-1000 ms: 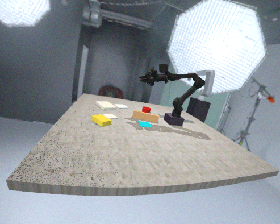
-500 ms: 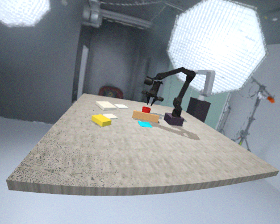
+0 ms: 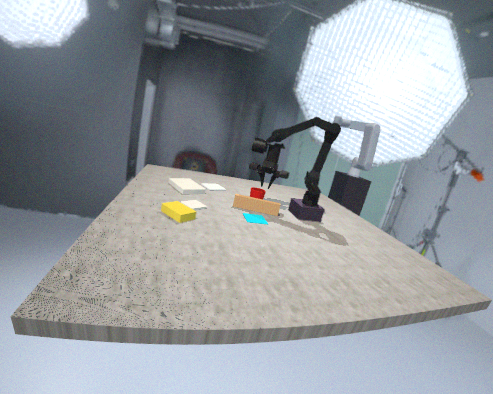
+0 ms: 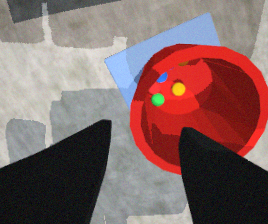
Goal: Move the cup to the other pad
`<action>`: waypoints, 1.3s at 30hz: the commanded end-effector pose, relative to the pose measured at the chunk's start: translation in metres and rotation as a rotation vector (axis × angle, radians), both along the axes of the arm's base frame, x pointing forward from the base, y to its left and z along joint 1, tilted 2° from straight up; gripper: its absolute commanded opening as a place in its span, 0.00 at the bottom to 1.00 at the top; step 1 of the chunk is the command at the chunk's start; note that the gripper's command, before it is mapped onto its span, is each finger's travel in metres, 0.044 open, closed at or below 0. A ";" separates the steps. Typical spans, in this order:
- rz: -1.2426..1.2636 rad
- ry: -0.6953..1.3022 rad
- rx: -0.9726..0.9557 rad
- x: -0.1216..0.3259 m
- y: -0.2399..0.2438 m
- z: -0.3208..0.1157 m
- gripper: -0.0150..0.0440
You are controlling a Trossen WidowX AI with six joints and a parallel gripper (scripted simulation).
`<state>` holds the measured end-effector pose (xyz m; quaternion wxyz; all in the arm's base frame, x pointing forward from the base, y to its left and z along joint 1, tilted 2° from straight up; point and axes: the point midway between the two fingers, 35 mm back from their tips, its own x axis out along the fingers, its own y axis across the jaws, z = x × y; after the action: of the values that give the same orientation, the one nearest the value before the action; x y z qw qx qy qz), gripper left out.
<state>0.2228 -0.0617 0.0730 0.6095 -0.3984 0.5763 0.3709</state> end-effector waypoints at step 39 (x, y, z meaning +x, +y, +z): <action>0.006 0.005 0.001 0.002 0.001 -0.057 0.37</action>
<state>0.2243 -0.0608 0.0162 0.6070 -0.3987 0.5765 0.3744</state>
